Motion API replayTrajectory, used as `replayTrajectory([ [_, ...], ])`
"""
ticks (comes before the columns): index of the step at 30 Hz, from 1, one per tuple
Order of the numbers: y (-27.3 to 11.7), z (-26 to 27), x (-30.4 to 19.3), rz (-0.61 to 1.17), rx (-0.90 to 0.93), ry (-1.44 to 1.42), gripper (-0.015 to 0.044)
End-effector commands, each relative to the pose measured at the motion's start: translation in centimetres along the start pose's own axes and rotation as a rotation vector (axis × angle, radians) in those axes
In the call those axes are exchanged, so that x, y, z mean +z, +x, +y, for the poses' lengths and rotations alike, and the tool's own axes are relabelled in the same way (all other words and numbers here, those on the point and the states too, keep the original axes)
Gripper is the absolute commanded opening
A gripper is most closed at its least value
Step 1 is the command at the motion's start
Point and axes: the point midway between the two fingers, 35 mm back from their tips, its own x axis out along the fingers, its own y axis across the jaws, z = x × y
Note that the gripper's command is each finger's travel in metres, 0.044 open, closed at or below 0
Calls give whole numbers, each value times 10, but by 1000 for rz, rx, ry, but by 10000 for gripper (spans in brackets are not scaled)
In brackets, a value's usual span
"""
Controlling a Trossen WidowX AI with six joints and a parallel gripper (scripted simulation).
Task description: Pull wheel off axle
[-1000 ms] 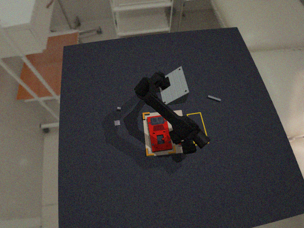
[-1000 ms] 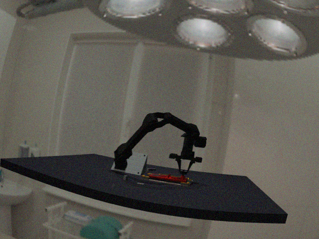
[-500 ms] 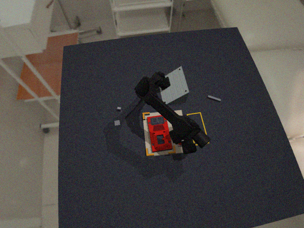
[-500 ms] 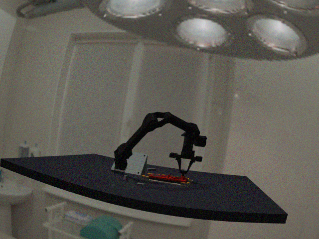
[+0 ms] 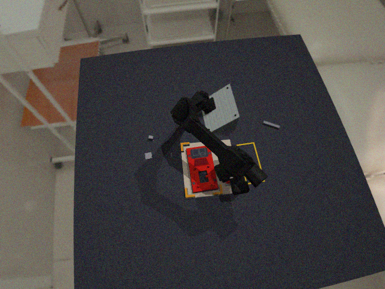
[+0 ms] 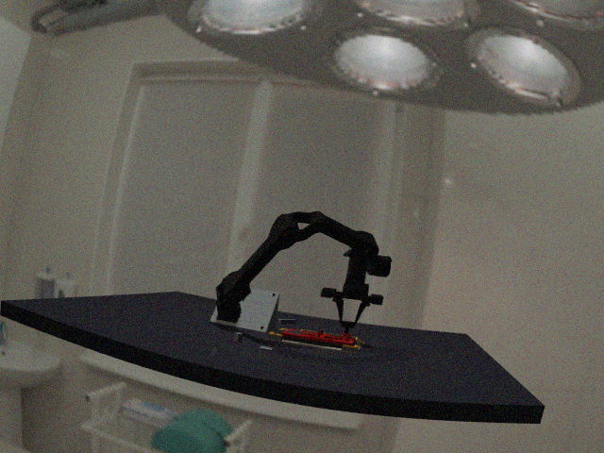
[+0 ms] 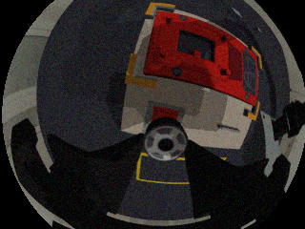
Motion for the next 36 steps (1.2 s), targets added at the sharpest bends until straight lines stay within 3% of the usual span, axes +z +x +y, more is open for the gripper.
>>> replayTrajectory([
  [1,-4,1,-1,6,5,6,0],
  [36,-15,0,-1,6,7,5,0],
])
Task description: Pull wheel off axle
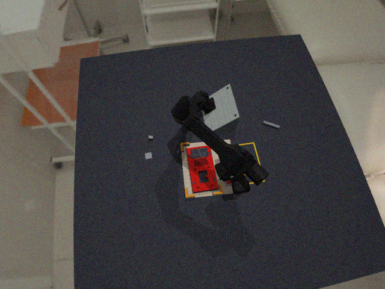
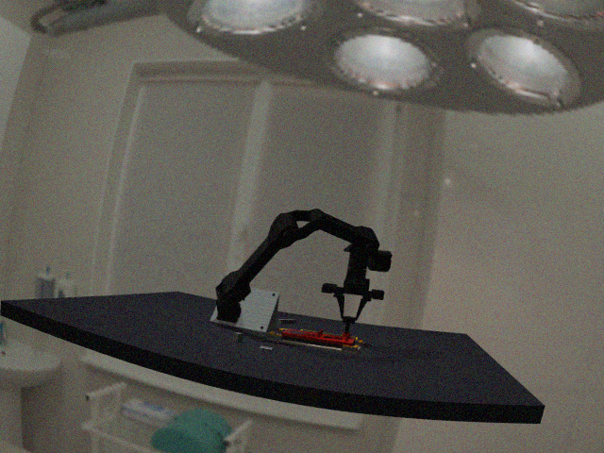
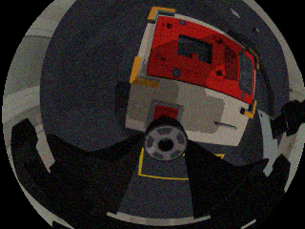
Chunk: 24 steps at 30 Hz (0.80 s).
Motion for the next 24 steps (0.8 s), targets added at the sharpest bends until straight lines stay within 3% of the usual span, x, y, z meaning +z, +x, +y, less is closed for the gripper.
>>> replayTrajectory([
  [1,-2,0,0,4,-1,6,0],
  [17,-29,0,1,4,4,2,0],
  [24,-34,-17,-38,19,3,-4,0],
])
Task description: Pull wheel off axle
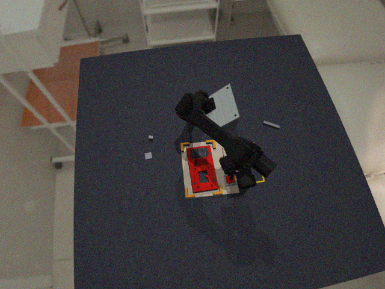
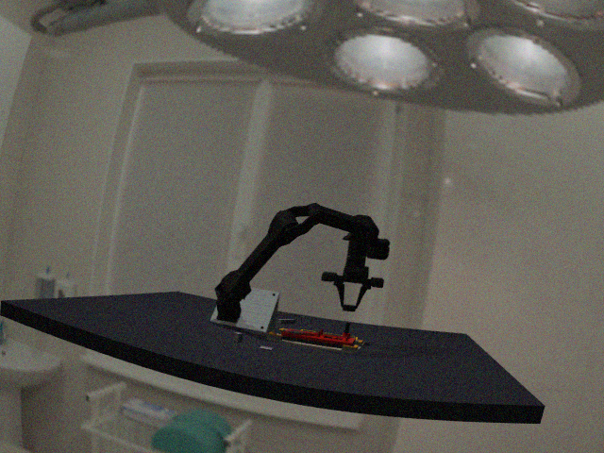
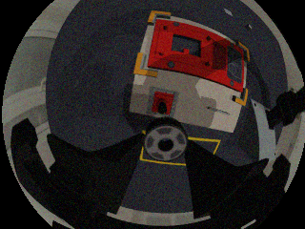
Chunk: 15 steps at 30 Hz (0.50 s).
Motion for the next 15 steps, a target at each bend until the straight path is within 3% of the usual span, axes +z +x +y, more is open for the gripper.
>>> replayTrajectory([
  [1,0,-14,-26,4,-8,-12,0],
  [15,-4,-58,-88,-4,-14,-4,0],
])
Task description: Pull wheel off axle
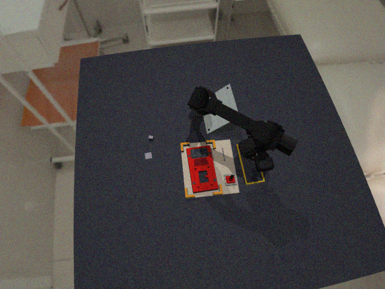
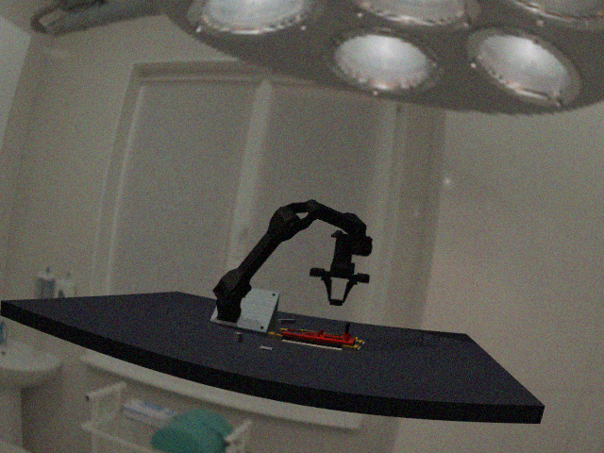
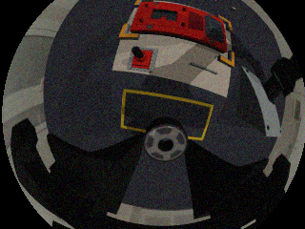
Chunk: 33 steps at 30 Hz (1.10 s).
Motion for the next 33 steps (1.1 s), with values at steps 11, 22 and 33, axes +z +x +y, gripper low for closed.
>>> replayTrajectory([
  [11,21,-8,-9,-7,-9,6,0],
  [22,60,-6,-11,-7,-8,6,0],
  [33,107,-9,-8,-10,-8,7,0],
])
